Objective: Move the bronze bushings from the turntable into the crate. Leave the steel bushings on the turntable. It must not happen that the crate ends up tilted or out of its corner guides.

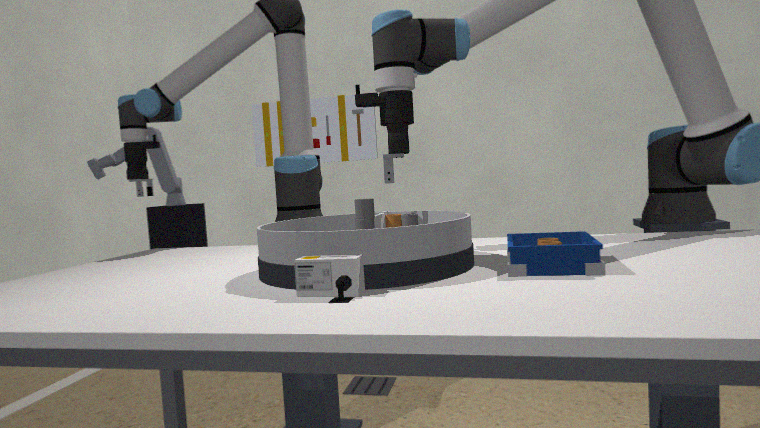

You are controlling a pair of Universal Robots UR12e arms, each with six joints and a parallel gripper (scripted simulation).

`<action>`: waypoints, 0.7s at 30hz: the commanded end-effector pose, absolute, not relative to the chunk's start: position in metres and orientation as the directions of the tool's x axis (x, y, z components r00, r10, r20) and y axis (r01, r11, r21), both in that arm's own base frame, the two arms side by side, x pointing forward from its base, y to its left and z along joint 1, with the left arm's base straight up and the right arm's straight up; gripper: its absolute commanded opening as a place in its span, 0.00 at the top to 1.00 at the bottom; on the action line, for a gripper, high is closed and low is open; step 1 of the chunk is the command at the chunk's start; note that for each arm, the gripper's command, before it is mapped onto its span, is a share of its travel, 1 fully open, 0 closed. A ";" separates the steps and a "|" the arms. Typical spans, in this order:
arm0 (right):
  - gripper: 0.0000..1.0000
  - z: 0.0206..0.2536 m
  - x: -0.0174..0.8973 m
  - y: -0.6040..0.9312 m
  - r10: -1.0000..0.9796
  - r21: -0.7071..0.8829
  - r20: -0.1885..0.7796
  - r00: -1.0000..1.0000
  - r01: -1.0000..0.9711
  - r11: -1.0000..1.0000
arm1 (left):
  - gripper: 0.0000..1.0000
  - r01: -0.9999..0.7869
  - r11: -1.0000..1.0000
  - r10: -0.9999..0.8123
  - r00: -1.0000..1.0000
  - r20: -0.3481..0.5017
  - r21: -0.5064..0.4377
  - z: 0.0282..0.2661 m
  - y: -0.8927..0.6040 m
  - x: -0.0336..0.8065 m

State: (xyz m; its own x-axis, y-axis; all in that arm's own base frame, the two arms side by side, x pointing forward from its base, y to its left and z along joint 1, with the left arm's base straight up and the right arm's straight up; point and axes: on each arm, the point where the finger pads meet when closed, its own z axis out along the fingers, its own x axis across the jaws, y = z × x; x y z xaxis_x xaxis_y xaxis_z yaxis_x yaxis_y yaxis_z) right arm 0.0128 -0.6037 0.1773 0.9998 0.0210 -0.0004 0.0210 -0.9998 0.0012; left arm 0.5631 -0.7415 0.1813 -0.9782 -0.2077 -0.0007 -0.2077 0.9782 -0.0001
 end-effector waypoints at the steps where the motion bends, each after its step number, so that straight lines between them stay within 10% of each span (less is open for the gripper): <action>1: 0.00 0.177 0.013 -0.604 0.022 0.000 0.000 1.000 0.022 -1.000 | 0.64 -0.207 0.978 -0.207 -0.978 0.000 -0.002 0.183 -0.741 0.563; 21: 0.00 0.177 0.013 -0.604 0.022 0.000 0.000 1.000 0.022 -1.000 | 0.64 -0.205 0.979 -0.205 -0.979 0.000 -0.002 0.182 -0.701 0.566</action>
State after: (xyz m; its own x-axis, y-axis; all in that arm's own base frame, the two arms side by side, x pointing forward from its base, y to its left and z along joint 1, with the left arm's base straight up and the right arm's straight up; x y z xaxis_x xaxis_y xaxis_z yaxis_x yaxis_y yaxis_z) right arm 0.0128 -0.6037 0.1773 0.9998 0.0210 -0.0004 0.0210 -0.9998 0.0012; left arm 0.5706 -0.6945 0.1845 -0.9770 -0.2132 -0.0012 -0.2131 0.9770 -0.0027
